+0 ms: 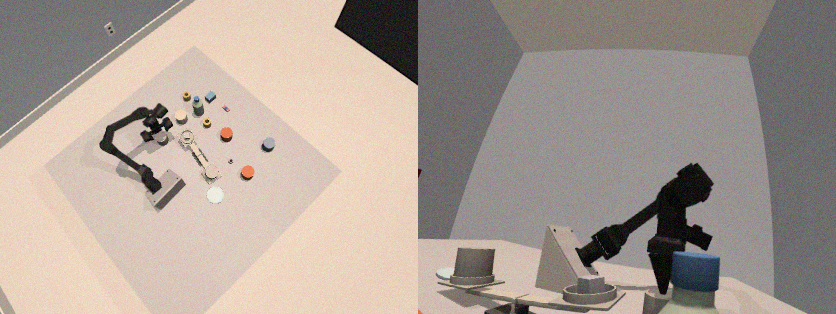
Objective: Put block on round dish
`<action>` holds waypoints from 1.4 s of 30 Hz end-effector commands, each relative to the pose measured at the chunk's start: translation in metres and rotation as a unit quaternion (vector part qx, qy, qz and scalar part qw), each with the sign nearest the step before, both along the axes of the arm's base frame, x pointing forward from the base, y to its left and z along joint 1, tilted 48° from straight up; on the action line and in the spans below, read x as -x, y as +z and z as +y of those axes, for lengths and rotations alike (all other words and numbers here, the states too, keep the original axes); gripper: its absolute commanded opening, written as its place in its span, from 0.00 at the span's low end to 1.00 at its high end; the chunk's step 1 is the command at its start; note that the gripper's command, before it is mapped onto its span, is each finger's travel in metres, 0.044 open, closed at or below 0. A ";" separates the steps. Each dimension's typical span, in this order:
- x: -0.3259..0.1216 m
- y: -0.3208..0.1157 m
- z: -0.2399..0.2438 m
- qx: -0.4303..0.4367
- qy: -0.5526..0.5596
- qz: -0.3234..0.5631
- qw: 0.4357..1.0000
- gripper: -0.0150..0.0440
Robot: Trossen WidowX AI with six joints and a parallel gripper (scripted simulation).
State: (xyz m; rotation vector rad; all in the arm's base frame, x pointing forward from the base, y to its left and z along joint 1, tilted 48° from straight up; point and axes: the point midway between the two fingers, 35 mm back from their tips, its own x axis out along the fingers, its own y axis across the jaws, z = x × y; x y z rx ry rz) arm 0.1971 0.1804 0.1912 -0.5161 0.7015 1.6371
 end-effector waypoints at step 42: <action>-0.126 -0.076 -0.079 0.042 -0.159 0.165 0.973 0.69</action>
